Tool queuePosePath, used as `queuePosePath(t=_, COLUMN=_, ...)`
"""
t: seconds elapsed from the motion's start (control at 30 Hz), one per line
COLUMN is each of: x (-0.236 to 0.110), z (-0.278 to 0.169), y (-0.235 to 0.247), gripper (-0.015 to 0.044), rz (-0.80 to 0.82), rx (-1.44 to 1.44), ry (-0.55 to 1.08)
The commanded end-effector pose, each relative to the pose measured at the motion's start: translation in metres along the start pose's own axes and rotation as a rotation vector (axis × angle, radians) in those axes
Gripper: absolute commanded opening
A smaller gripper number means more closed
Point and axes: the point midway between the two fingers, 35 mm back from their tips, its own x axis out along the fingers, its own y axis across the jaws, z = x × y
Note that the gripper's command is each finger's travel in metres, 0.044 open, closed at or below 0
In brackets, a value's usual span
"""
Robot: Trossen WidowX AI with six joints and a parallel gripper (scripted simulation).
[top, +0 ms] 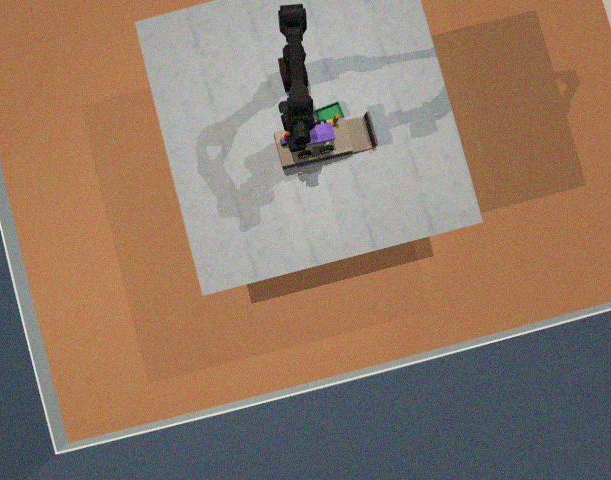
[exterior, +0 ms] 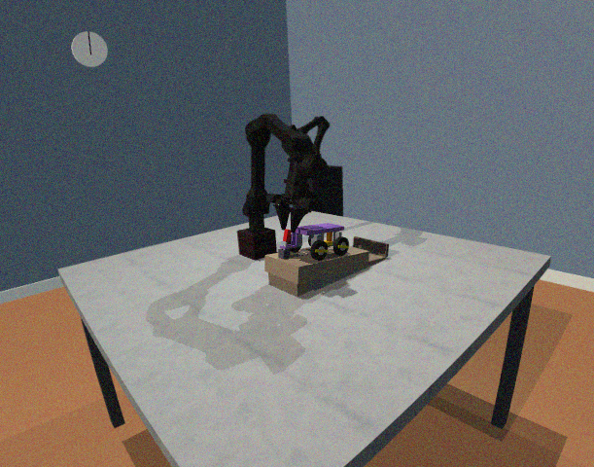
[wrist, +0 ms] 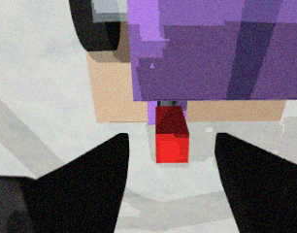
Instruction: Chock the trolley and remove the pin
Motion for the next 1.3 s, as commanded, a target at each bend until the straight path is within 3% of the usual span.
queuePosePath(t=0.0, x=0.007, z=0.0, y=0.0, gripper=0.019, rz=0.002, rx=-0.006, ry=0.002)
queuePosePath(t=0.7, x=0.035, z=0.0, y=0.0, gripper=0.019, rz=0.002, rx=-0.006, ry=0.003)
queuePosePath(t=0.87, x=0.032, z=-0.001, y=0.0, gripper=0.0059, rz=0.001, rx=0.0, ry=0.003)
queuePosePath(t=1.27, x=0.03, z=-0.001, y=0.0, gripper=0.0, rz=0.001, rx=-0.002, ry=0.003)
